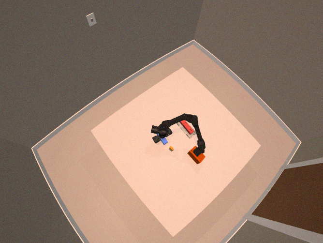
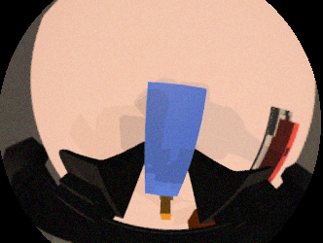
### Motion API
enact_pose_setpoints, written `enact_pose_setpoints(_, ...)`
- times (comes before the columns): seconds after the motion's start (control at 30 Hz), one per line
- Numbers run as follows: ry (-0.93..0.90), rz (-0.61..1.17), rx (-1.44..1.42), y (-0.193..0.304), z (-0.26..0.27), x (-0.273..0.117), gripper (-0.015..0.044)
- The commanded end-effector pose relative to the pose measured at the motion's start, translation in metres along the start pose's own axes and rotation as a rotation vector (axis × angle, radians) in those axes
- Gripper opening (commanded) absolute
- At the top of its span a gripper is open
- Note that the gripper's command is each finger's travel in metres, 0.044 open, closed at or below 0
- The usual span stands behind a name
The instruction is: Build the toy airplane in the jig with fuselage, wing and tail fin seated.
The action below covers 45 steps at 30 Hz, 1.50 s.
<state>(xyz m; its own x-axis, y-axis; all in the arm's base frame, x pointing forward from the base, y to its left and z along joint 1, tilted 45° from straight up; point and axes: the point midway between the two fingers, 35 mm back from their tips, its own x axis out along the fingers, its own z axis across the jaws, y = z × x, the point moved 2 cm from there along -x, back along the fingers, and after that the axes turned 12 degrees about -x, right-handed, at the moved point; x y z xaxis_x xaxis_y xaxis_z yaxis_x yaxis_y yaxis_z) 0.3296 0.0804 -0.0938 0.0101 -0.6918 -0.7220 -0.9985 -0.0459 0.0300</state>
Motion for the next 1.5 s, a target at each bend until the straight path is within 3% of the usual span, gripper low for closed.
enact_pose_setpoints(0.0, 0.007, 0.0, -0.008, 0.001, 0.0, 0.002, 0.0157)
enact_pose_setpoints(0.1, 0.007, 0.0, -0.008, 0.001, 0.0, 0.002, 0.0137)
enact_pose_setpoints(0.3, -0.007, -0.026, 0.002, -0.002, 0.003, -0.009, 0.0)
enact_pose_setpoints(1.47, -0.003, -0.005, -0.007, -0.002, 0.004, -0.111, 0.0)
